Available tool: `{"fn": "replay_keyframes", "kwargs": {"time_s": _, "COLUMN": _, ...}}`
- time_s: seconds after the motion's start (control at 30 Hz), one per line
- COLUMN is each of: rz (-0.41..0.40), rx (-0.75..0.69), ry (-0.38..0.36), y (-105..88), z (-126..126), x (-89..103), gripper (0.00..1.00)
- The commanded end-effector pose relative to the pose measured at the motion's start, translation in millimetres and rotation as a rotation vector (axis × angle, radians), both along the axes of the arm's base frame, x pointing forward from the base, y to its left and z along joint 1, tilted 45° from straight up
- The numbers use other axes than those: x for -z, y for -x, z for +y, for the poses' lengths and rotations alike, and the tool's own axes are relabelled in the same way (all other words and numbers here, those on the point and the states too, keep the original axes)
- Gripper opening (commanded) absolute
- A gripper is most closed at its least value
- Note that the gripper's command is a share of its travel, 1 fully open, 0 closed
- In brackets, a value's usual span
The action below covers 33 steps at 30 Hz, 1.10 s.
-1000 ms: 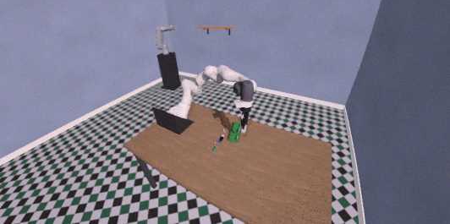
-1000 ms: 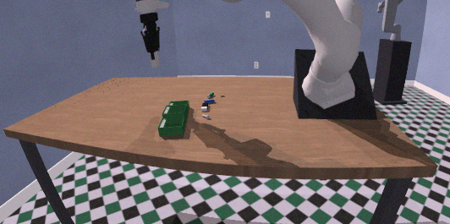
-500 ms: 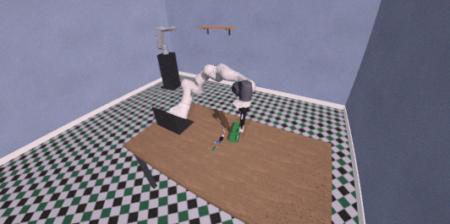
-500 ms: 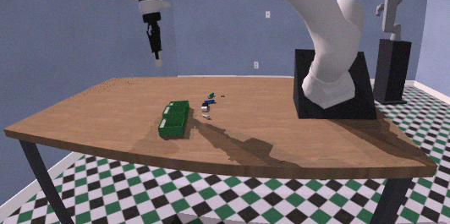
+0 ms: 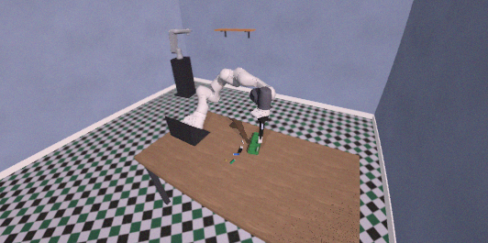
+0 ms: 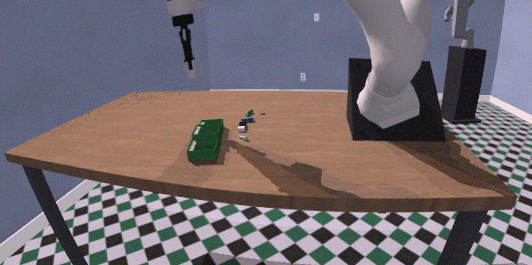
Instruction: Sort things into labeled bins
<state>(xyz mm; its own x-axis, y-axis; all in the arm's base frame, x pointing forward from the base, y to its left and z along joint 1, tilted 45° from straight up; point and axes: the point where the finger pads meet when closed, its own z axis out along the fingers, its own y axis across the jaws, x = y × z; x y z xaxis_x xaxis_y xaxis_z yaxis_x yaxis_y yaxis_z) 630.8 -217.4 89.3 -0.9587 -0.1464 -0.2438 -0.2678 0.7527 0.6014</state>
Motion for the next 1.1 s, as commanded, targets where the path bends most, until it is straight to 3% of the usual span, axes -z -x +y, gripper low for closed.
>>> {"fn": "replay_keyframes", "kwargs": {"time_s": 0.0, "rz": -0.107, "rx": -0.112, "ry": 0.026, "y": 2.2, "z": -3, "x": 1.3, "gripper": 0.05}}
{"fn": "replay_keyframes", "kwargs": {"time_s": 1.07, "rz": -0.388, "rx": -0.468, "ry": 0.068, "y": 35.0, "z": -1, "x": 3.8, "gripper": 0.05}}
